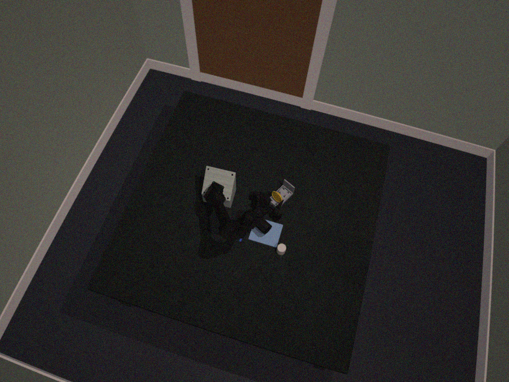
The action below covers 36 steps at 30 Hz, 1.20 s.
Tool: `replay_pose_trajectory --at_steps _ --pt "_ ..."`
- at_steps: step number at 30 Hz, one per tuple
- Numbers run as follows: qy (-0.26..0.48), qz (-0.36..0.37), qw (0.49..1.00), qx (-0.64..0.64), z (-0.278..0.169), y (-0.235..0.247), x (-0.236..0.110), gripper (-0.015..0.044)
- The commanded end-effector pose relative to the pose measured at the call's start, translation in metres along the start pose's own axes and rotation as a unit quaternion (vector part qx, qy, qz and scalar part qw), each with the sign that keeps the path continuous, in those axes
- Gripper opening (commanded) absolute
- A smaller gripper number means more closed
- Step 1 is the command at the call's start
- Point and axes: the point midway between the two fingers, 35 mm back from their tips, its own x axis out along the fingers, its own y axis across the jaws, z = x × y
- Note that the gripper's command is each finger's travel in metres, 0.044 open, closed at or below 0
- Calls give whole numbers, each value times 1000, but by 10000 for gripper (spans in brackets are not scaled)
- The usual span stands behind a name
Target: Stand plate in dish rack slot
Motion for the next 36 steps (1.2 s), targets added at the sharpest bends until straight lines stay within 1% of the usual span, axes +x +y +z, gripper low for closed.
replay_pose_trajectory --at_steps 1,4,19,25,27,36 --pt "1 -1 1000 1 1 -1 -1 0" --pt "1 -1 1000 1 1 -1 -1 0" --pt "0 -1 1000 0 0 0 0 394" --pt "0 -1 1000 0 0 0 0 400" --pt "1 1 1000 1 8 -3 0 400" --pt "-3 11 1000 17 109 -14 -7 400"
